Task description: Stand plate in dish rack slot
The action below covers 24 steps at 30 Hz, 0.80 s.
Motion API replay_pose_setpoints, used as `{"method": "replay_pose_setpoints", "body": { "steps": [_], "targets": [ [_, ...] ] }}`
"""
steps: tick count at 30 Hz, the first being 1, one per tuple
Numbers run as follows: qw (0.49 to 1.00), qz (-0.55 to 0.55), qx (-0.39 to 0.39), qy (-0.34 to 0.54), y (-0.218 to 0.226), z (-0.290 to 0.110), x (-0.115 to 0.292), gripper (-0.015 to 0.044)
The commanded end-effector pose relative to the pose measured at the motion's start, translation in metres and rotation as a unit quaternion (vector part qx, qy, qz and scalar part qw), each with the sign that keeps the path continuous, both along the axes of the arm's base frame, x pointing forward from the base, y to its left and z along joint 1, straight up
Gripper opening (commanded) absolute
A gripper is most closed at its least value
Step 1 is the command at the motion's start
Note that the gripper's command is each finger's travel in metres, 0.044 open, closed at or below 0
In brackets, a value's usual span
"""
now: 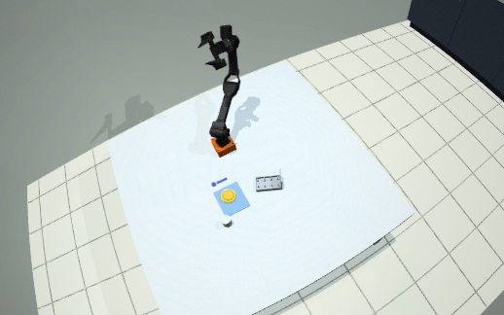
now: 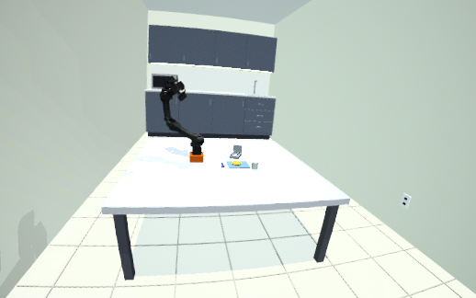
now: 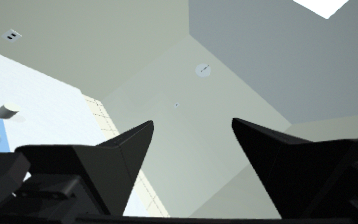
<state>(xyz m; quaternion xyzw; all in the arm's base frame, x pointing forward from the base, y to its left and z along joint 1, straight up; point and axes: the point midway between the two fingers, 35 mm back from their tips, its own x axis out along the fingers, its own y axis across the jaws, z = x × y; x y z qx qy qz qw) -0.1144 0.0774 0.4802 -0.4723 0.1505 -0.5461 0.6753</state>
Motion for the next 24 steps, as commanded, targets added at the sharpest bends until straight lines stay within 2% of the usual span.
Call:
{"method": "replay_pose_setpoints", "body": {
  "steps": [1,10,12,24],
  "targets": [
    [1.000,0.001,0.002,0.001,-0.002,0.001,0.001,0.0400],
    [0.990,0.057,0.123,0.043,-0.089,0.014,0.078,0.0400],
    [0.987,0.075,0.138,0.040,-0.097,0.013,0.089,0.0400],
    [0.950,0.125,0.276,0.080,-0.175,-0.017,0.182,0.0400]
  ]
}}
